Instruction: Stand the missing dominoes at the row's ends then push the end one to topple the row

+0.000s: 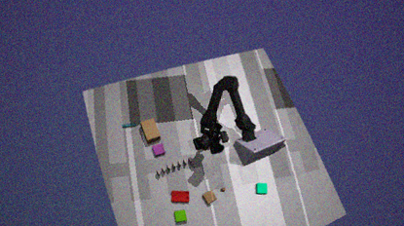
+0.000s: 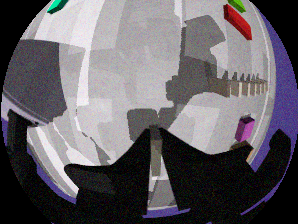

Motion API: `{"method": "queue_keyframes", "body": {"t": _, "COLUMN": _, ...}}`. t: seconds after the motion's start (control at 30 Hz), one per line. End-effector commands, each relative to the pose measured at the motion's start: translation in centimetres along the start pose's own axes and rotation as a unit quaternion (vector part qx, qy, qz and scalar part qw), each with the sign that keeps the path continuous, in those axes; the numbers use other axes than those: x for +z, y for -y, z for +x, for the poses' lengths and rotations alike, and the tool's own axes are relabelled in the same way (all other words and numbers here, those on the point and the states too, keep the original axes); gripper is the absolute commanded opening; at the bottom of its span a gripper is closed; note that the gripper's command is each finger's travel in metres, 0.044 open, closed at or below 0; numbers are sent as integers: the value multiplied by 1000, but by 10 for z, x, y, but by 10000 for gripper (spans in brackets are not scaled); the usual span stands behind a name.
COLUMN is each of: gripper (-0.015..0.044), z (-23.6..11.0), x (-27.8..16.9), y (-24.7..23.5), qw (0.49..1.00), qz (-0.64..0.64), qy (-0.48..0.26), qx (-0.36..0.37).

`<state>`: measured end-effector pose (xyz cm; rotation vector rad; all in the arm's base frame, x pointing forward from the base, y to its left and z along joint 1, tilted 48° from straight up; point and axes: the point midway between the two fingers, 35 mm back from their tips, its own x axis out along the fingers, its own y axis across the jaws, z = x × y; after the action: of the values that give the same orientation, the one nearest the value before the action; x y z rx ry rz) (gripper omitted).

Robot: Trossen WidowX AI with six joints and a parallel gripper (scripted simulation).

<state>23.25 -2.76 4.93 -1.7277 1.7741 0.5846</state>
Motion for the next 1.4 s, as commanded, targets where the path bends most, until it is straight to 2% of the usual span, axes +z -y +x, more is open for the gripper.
{"method": "queue_keyframes", "body": {"t": 0.0, "gripper": 24, "z": -47, "x": -3, "y": -3, "qw": 1000, "qz": 4, "qy": 2, "qx": 1}}
{"method": "queue_keyframes", "body": {"t": 0.1, "gripper": 24, "z": -78, "x": -4, "y": -4, "qw": 1000, "qz": 3, "qy": 2, "qx": 1}}
{"method": "queue_keyframes", "body": {"t": 0.27, "gripper": 24, "z": -80, "x": -6, "y": -2, "qw": 1000, "qz": 12, "qy": 3, "qx": 1}}
{"method": "queue_keyframes", "body": {"t": 0.4, "gripper": 24, "z": -86, "x": -40, "y": 38, "qw": 980, "qz": 200, "qy": 16, "qx": 4}}
{"method": "queue_keyframes", "body": {"t": 0.53, "gripper": 24, "z": -86, "x": -97, "y": 76, "qw": 907, "qz": 420, "qy": 18, "qx": 6}}
{"method": "queue_keyframes", "body": {"t": 0.67, "gripper": 24, "z": -83, "x": -167, "y": 99, "qw": 785, "qz": 619, "qy": 7, "qx": 2}}
{"method": "queue_keyframes", "body": {"t": 0.73, "gripper": 24, "z": -81, "x": -192, "y": 102, "qw": 735, "qz": 678, "qy": 1, "qx": -2}}
{"method": "queue_keyframes", "body": {"t": 0.93, "gripper": 24, "z": -79, "x": -194, "y": 102, "qw": 726, "qz": 687, "qy": 5, "qx": 1}}
{"method": "queue_keyframes", "body": {"t": 1.37, "gripper": 24, "z": -46, "x": -174, "y": 110, "qw": 682, "qz": 722, "qy": 112, "qx": 39}}
